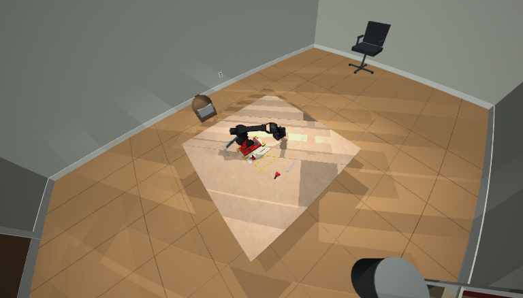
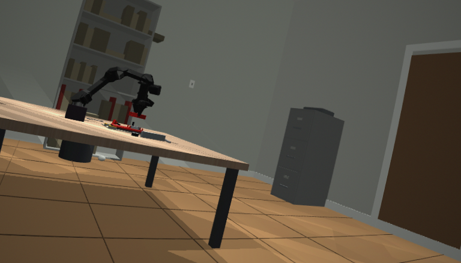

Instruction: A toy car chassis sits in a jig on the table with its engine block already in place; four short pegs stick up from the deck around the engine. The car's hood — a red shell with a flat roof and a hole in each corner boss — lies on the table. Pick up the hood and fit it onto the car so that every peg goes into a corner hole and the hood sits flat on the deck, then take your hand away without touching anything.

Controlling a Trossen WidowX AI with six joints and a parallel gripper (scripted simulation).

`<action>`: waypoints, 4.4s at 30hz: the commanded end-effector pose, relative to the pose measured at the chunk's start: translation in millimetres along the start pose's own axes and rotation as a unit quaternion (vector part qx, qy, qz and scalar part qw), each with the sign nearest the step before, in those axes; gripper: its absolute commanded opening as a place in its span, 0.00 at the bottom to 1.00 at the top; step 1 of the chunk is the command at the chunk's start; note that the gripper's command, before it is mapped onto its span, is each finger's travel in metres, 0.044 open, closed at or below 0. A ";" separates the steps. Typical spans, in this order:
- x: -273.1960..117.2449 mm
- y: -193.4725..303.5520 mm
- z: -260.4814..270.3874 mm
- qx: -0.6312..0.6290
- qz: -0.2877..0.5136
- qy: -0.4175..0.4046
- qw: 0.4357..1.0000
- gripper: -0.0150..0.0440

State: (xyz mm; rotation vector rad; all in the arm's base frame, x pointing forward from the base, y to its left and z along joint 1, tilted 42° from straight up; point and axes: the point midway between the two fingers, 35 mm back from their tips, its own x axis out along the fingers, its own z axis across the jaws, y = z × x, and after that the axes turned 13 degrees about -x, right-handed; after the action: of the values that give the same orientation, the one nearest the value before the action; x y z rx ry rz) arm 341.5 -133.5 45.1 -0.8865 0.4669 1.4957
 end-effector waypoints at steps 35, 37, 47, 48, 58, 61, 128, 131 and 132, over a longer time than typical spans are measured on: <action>50.2 3.8 -20.6 0.034 -0.002 0.001 0.999 0.25; 50.2 4.1 -20.6 0.034 -0.002 0.001 0.999 0.25; 50.2 4.1 -20.7 0.034 -0.002 0.001 0.999 0.25; 50.2 4.1 -20.7 0.034 -0.002 0.001 0.999 0.25; 52.2 4.1 -20.7 0.034 -0.002 0.001 0.999 0.25; 53.3 4.0 -20.7 0.034 -0.002 0.001 0.999 0.25; 69.2 4.9 -20.8 0.032 0.000 0.001 0.999 0.88; 69.2 4.9 -20.8 0.032 0.000 0.001 0.999 1.00; 69.2 4.9 -20.8 0.032 0.000 0.001 0.999 1.00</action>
State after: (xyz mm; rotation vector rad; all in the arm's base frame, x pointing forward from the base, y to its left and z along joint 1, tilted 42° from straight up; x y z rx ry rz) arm 346.9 -104.3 -21.0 -0.8373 0.5144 1.4723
